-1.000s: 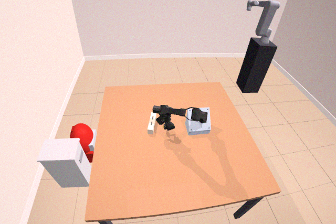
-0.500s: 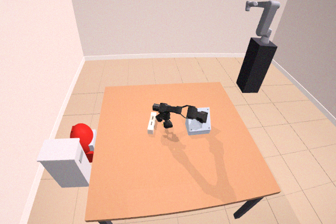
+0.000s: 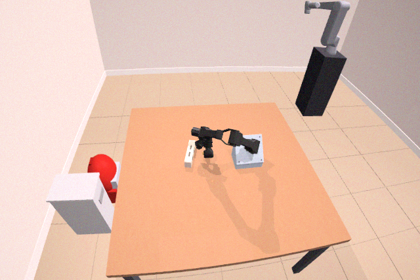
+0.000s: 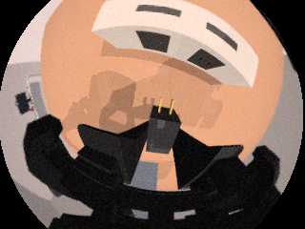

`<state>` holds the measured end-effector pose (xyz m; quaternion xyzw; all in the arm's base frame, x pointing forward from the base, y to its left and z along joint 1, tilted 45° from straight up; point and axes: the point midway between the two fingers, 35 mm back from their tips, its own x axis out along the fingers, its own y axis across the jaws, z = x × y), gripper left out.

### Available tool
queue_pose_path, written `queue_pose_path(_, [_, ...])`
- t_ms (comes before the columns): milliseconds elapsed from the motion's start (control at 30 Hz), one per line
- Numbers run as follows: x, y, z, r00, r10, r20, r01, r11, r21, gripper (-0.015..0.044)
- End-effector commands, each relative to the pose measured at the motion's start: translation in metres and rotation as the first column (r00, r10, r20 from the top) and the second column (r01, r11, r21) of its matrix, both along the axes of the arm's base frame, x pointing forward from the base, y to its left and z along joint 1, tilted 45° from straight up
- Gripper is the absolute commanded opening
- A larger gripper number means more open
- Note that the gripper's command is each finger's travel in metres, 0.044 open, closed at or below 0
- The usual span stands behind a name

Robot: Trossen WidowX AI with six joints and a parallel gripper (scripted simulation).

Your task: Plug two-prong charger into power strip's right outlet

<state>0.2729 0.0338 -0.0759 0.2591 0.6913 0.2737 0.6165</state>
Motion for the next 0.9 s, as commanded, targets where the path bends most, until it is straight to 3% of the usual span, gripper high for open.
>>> queue_pose_path(0, [-0.002, -0.004, -0.01, 0.998, -0.039, -0.039, 0.039, 0.999, -0.006, 0.0])
queue_pose_path(867, [0.014, -0.011, -0.025, 0.992, -0.09, -0.087, 0.089, 0.996, -0.011, 0.0])
